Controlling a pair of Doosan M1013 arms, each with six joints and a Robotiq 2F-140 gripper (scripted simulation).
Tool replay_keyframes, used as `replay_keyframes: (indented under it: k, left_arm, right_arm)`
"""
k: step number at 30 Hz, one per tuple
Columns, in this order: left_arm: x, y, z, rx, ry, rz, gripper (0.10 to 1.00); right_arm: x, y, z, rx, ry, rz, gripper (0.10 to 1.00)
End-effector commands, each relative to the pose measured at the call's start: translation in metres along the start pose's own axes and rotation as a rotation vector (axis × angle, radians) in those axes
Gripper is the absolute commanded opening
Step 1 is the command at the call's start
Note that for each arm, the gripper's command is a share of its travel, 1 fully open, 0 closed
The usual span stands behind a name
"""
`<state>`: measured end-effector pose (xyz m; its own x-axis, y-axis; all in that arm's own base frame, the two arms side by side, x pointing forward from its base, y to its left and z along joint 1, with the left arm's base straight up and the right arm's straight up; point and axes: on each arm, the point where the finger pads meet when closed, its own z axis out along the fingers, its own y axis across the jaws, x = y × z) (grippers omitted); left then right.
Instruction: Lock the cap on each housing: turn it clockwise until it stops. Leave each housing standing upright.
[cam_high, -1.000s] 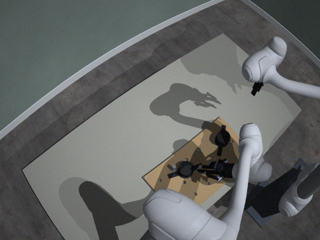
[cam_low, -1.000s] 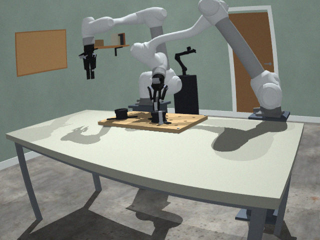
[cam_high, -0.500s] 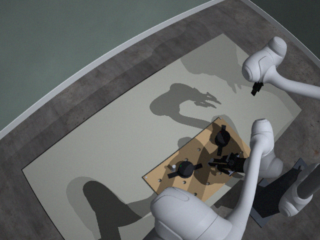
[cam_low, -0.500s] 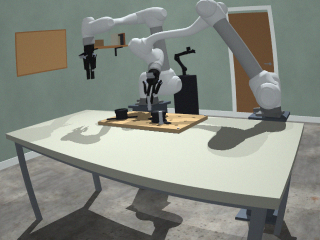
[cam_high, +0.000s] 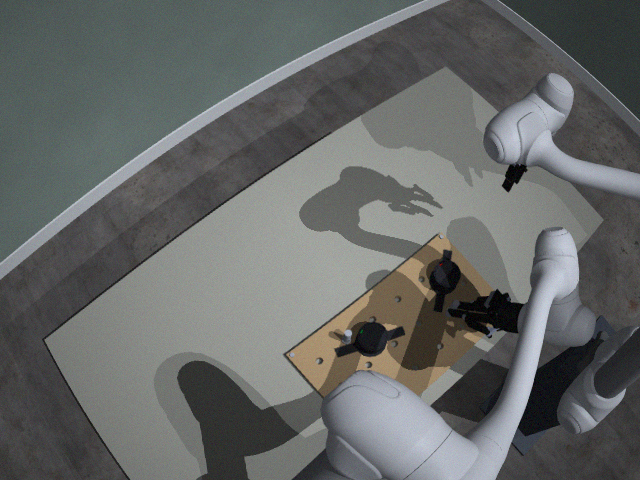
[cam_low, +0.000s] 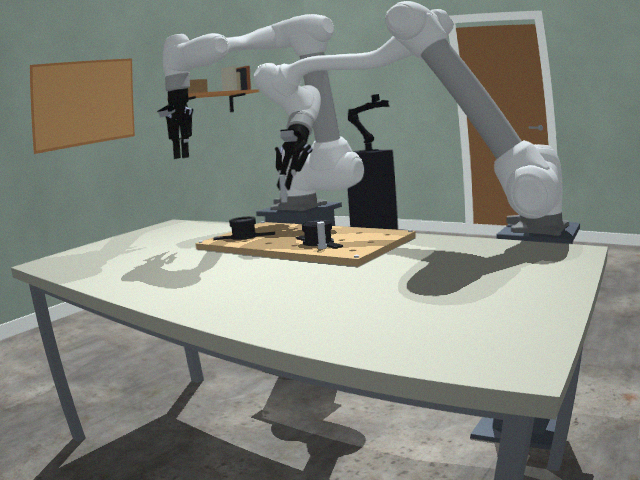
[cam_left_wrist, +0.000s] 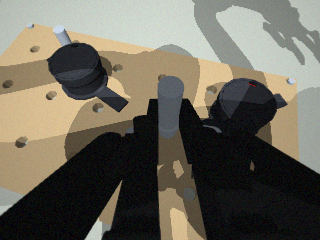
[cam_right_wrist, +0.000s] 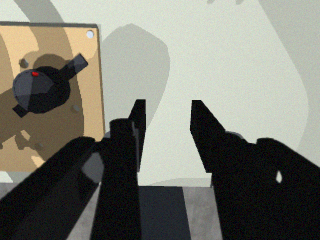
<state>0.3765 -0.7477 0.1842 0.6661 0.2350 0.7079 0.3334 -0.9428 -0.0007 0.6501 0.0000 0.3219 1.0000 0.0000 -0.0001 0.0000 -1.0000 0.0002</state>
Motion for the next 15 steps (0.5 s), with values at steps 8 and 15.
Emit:
replay_keyframes:
  k: [8, 15]
  left_arm:
    - [0.001, 0.063, -0.009, -0.007, 0.0, 0.003, 0.099]
    - [-0.011, 0.107, 0.008, -0.003, 0.0, 0.003, 0.099]
  right_arm:
    - [0.0, 0.0, -0.001, 0.0, 0.001, 0.0, 0.328]
    - [0.0, 0.0, -0.001, 0.0, 0.001, 0.0, 0.328]
